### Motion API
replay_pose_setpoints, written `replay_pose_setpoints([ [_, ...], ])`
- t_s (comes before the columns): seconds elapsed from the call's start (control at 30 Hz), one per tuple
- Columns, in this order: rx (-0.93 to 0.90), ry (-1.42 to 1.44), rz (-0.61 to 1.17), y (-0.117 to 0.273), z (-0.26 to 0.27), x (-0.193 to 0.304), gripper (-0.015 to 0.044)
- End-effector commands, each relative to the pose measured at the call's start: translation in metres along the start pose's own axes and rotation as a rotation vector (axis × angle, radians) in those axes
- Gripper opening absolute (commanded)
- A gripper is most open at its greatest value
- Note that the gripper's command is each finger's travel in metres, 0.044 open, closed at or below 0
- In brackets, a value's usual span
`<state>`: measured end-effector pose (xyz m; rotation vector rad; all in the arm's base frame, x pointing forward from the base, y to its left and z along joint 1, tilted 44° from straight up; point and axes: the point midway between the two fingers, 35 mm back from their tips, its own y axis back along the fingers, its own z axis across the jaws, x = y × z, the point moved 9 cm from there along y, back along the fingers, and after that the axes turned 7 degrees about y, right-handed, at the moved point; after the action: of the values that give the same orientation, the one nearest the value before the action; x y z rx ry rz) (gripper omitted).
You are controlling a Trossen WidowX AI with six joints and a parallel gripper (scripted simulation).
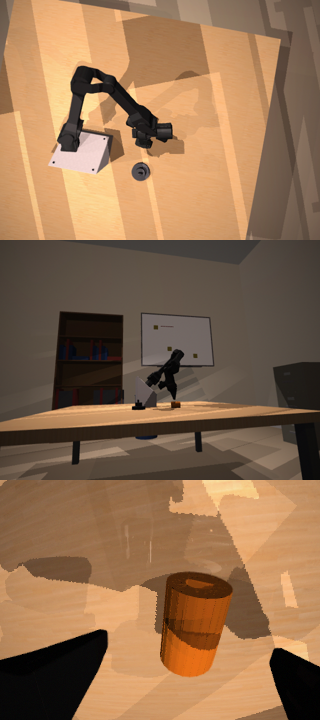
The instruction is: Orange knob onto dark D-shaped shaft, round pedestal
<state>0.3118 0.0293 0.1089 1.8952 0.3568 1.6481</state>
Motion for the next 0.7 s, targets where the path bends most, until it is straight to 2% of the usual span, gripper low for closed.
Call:
replay_pose_setpoints([
  [0.0, 0.007, -0.008, -0.005, -0.008, -0.001, -0.003, 0.044],
  [0.67, 0.008, -0.009, -0.003, -0.039, -0.003, -0.008, 0.044],
])
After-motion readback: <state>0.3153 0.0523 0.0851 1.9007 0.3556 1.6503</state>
